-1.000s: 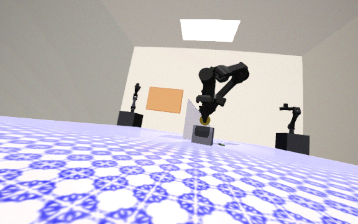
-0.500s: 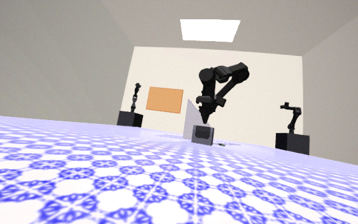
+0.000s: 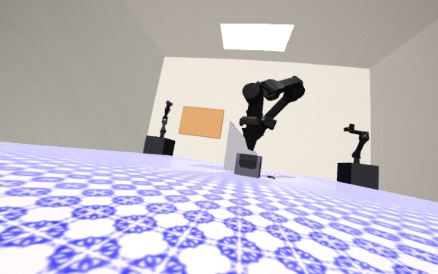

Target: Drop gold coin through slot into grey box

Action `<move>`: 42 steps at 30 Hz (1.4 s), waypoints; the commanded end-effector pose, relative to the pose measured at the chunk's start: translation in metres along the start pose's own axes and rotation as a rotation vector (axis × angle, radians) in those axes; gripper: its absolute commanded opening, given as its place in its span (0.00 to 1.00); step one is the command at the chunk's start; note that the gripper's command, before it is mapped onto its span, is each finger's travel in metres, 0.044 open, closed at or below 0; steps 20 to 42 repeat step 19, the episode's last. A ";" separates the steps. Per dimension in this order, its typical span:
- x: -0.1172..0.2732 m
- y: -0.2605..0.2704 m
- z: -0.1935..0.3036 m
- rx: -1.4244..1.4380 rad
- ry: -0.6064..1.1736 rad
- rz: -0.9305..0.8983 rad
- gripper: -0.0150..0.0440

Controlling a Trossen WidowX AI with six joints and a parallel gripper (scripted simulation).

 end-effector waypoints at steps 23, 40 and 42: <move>0.052 0.002 0.000 -0.002 -0.003 0.003 1.00; 0.052 0.002 0.000 -0.002 -0.003 0.003 1.00; 0.052 0.002 0.000 -0.002 -0.003 0.003 1.00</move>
Point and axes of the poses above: the point midway between the two fingers, 35 mm back from their tips, its own x axis back along the fingers, its own y axis across the jaws, z = x × y, the point moved 7 cm from there along x, back along the fingers, and after that the axes turned 15 degrees about x, right-handed, at the moved point
